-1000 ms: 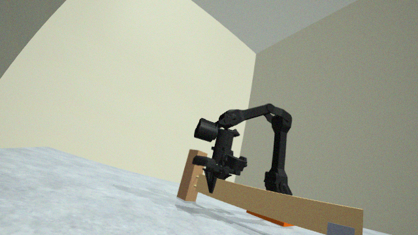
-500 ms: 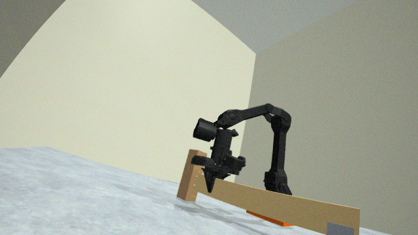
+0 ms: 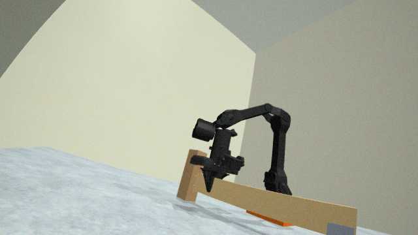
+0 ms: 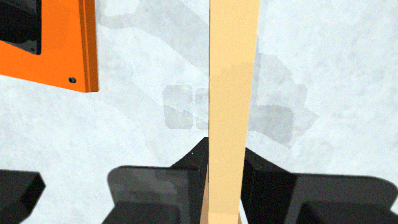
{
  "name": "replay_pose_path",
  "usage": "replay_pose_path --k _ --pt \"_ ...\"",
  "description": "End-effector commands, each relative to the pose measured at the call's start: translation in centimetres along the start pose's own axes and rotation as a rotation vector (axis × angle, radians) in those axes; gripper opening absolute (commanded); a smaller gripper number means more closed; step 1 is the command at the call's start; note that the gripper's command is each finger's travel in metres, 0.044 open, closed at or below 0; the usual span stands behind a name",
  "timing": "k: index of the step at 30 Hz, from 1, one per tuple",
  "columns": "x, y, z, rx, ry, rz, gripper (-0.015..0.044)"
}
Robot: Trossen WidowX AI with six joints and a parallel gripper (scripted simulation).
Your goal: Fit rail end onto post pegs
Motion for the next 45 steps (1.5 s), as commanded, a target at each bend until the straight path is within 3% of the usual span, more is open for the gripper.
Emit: replay_pose_path --k 1,36,45 --pt "-0.21 -0.15 -0.24 -0.003 0.007 -0.008 0.0" --pt "-0.25 -0.28 -1.18 -0.003 0.008 -0.008 0.0" --pt "0.0 -0.15 -0.85 -0.002 -0.002 0.003 0.0236"
Point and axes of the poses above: the point midway between the two fingers, 35 mm back from their tips, its own x axis out along the fingers, its own y axis across the jaws, z = x × y, the point moved 10 cm from there along -x, back along the fingers, and after that the axes turned 8 degrees about x, right-handed, at the moved point
